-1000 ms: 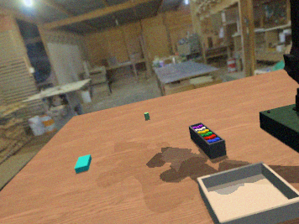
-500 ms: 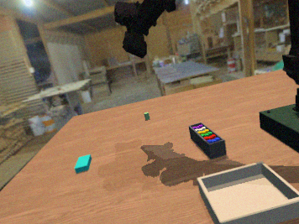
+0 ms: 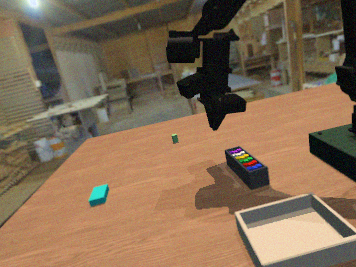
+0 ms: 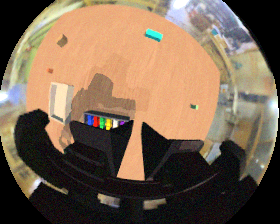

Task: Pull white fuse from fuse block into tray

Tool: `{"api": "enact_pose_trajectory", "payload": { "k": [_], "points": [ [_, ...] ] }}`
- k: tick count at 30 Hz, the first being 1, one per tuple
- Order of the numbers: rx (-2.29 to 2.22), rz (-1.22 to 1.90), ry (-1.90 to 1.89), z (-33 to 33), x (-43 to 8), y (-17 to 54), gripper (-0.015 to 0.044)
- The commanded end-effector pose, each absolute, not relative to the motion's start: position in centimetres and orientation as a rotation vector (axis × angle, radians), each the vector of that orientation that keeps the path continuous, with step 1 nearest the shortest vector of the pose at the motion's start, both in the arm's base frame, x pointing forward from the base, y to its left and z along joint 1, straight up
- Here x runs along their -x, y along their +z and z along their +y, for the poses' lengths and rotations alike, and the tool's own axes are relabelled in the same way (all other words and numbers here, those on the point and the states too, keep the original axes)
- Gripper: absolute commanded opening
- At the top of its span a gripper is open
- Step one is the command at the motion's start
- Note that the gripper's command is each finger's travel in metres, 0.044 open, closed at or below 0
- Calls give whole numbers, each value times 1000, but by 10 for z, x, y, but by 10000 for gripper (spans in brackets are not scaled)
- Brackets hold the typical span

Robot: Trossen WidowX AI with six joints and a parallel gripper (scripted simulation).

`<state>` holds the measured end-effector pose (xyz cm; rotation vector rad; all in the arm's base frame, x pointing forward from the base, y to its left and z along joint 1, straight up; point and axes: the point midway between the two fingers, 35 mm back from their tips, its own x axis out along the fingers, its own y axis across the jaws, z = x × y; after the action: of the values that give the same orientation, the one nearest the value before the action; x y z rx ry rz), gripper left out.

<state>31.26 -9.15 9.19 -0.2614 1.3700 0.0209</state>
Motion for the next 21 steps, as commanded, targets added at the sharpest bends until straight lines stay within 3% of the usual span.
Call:
{"api": "enact_pose_trajectory", "payload": {
  "k": [1, 21],
  "points": [
    [129, 1536, 97, -64, -273, 68, 67],
    [122, 1544, 101, -58, -277, 55, 67]
  ]
}}
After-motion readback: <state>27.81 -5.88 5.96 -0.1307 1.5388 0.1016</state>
